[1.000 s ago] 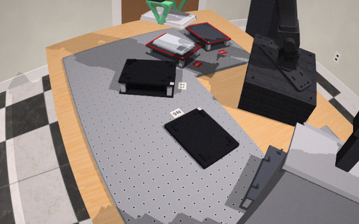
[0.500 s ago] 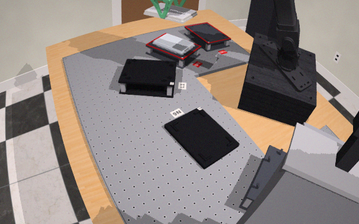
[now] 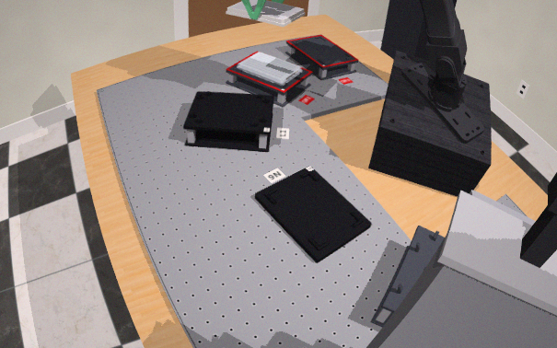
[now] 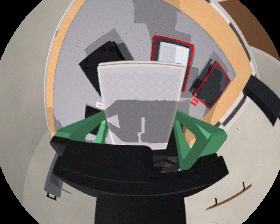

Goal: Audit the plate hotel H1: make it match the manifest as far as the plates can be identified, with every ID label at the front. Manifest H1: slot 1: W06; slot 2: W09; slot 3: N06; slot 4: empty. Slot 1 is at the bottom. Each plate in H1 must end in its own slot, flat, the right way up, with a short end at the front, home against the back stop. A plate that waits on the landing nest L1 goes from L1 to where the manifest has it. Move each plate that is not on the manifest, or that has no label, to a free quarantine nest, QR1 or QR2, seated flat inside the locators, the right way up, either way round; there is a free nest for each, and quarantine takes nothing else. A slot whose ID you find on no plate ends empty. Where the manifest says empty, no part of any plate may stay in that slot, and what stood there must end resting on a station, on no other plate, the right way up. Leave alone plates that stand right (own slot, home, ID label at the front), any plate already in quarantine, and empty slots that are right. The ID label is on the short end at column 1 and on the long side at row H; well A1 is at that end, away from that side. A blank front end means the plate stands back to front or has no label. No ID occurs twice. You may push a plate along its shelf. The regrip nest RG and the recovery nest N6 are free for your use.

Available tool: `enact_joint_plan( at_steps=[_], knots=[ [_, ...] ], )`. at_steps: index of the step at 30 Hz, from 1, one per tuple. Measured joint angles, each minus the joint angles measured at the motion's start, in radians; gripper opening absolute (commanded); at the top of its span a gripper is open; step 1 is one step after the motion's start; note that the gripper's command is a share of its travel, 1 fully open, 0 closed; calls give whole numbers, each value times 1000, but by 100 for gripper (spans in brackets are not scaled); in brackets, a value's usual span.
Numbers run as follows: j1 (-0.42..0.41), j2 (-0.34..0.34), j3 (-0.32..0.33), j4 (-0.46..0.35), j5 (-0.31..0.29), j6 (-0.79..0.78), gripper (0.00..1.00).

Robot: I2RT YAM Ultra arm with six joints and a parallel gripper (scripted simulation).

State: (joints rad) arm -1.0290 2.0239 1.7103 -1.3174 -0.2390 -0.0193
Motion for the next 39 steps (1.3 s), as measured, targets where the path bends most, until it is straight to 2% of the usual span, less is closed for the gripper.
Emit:
enact_joint_plan(
  at_steps=[7, 12, 34, 39],
  knots=[
    [-54, 52, 48, -13, 3, -51, 86],
    [-75, 55, 55, -16, 5, -58, 86],
    [-238, 77, 41, -7, 14, 199, 86],
    [-283, 89, 41, -7, 19, 208, 86]
  ],
)
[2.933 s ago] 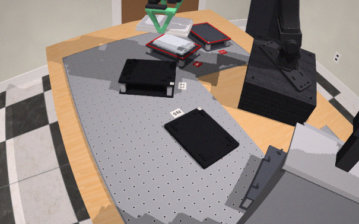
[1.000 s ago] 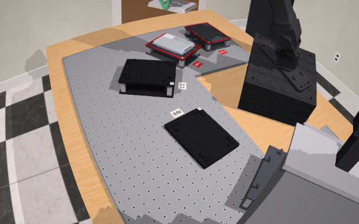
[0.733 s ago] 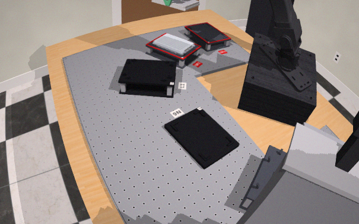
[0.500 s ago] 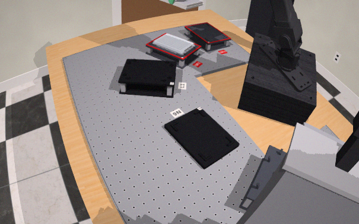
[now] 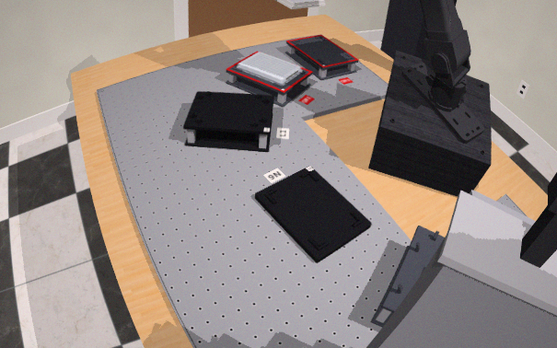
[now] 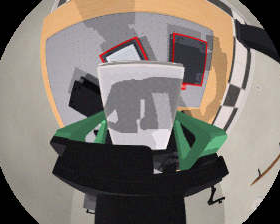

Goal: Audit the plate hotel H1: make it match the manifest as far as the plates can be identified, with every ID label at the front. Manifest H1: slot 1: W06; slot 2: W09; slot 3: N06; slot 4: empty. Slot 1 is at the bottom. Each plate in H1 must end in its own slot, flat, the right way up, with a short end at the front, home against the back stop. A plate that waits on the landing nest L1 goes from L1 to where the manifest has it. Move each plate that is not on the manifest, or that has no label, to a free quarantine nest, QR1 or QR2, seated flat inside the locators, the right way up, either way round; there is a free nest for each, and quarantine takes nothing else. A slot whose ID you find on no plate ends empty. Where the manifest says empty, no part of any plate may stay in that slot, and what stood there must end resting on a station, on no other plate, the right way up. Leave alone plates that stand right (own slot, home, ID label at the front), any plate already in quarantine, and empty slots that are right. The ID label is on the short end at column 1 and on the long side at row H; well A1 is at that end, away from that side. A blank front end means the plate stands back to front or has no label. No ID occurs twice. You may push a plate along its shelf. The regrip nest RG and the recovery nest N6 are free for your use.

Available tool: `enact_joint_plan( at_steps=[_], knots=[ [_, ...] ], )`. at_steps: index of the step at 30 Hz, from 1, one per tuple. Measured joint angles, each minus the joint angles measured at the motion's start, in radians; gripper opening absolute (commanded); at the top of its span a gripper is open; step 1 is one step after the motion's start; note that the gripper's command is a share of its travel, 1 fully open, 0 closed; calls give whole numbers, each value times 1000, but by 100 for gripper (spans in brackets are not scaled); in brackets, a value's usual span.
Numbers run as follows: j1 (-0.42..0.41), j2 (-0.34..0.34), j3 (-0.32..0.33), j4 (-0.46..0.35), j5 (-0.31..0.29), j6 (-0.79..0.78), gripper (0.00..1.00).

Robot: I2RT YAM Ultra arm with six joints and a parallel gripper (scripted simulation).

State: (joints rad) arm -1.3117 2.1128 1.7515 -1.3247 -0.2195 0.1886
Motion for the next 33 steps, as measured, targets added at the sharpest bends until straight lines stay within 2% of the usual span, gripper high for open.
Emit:
enact_joint_plan(
  at_steps=[14, 24, 33],
  knots=[
    [-93, 45, 12, -4, 11, -77, 86],
    [-155, 77, 49, -16, 21, -143, 86],
    [-223, 133, 98, -27, 29, -206, 86]
  ],
)
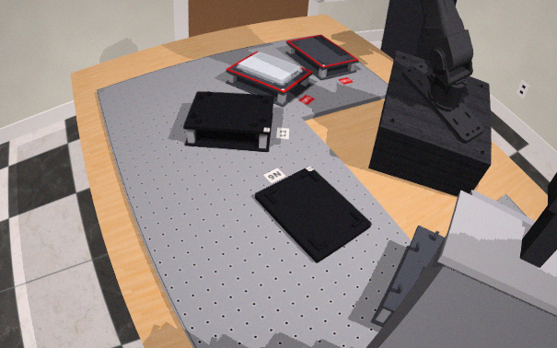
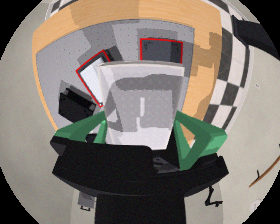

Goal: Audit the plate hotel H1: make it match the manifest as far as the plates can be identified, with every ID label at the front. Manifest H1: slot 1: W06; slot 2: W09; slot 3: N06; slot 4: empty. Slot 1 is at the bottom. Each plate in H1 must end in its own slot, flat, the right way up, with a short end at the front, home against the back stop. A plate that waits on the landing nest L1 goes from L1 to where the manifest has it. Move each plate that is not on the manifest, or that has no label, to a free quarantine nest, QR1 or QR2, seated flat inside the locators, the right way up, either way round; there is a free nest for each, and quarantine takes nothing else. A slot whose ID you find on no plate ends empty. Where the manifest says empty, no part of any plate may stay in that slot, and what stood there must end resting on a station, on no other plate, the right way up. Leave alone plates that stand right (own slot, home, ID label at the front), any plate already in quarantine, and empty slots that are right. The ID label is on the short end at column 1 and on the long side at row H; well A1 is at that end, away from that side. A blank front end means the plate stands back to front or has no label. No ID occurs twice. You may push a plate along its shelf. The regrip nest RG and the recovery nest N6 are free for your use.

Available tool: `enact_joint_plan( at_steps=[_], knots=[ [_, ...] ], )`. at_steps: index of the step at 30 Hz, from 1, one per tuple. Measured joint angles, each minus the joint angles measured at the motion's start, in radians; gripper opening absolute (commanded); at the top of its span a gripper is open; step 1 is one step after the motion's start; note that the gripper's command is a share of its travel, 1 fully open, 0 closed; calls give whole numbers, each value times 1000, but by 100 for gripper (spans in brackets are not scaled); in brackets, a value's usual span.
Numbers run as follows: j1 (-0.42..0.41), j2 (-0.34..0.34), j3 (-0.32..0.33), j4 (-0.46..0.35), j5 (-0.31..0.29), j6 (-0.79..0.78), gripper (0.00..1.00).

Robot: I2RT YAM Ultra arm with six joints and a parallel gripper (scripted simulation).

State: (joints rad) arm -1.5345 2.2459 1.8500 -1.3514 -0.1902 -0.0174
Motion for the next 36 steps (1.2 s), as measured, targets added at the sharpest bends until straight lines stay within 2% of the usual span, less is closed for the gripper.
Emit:
enact_joint_plan(
  at_steps=[9, 21, 29, 36],
  knots=[
    [-47, 35, 54, -19, 9, -53, 86],
    [-129, 128, 158, -47, 24, -128, 86],
    [-128, 122, 161, -48, 27, -144, 86],
    [-120, 122, 98, 3, 27, -141, 86]
  ],
)
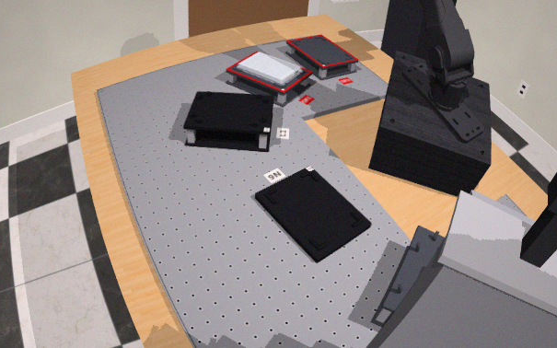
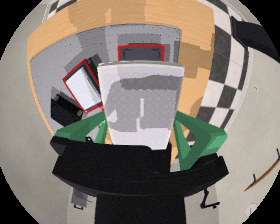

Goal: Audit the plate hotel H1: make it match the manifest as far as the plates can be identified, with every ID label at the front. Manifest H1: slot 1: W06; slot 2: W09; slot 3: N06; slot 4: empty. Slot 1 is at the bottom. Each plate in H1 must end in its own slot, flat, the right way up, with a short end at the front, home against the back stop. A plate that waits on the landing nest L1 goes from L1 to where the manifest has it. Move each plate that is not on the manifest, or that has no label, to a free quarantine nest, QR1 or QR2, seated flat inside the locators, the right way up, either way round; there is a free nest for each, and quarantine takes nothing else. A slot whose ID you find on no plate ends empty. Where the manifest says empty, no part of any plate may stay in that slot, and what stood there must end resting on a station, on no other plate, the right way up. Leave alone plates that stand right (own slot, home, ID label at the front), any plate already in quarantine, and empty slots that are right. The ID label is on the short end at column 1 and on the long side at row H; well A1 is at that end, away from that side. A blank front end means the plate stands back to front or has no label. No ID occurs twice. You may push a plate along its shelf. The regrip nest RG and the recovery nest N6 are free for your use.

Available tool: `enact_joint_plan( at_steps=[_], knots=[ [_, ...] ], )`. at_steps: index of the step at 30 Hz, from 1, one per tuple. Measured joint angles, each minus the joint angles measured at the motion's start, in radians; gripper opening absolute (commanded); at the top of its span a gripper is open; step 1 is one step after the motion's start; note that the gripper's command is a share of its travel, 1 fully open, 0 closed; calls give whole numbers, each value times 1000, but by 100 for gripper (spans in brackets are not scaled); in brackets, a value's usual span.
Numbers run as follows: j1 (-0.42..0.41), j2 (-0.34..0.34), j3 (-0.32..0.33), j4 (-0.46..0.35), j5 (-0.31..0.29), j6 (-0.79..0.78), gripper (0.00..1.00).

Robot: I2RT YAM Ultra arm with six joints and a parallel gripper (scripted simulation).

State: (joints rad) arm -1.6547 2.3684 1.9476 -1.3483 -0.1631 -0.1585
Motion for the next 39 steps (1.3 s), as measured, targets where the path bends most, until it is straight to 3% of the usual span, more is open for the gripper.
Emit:
enact_joint_plan(
  at_steps=[17, 39],
  knots=[
    [13, 30, -126, 147, -1, 15, 86],
    [32, 82, -231, 312, -4, 35, 86]
  ],
)
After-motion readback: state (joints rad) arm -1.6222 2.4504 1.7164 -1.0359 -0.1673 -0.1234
